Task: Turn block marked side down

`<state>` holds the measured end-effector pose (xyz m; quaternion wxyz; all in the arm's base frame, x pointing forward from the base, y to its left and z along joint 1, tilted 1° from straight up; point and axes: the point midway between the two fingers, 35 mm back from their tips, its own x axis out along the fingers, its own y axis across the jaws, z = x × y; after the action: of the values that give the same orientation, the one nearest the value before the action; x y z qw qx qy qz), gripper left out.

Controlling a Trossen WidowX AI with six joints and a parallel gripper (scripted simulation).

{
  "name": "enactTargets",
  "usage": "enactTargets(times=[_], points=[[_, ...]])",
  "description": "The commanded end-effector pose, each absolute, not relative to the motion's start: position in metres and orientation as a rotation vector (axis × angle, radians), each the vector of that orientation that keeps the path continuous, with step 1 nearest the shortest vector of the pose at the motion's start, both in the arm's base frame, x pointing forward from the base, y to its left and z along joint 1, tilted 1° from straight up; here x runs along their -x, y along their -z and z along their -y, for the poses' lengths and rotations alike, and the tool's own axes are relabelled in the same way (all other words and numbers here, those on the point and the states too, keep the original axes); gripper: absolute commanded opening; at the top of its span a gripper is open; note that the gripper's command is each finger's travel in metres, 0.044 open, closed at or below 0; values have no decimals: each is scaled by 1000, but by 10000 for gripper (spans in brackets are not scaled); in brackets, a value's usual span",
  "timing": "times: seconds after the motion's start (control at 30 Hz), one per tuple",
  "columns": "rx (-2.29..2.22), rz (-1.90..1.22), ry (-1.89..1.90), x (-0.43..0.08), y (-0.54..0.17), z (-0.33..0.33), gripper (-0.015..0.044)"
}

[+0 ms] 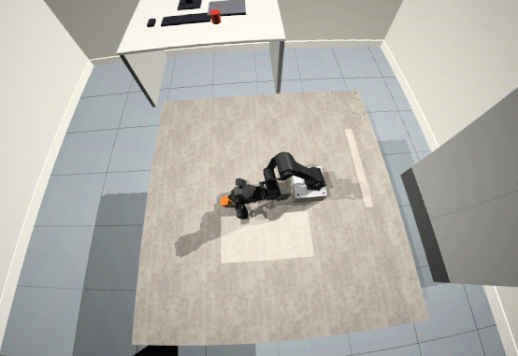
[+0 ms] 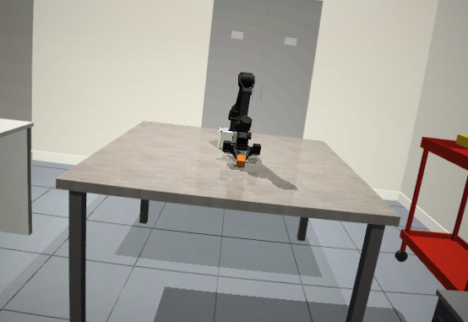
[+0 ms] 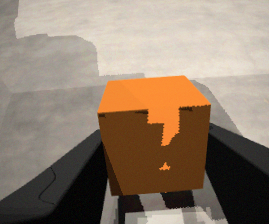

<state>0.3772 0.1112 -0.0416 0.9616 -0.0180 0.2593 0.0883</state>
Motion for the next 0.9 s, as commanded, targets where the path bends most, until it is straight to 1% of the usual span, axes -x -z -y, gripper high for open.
enactTargets(times=[0.0, 0.43, 0.87], points=[[38, -494, -176, -375, 41, -110, 0], [38, -491, -176, -375, 41, -110, 0], [38, -491, -176, -375, 41, -110, 341]])
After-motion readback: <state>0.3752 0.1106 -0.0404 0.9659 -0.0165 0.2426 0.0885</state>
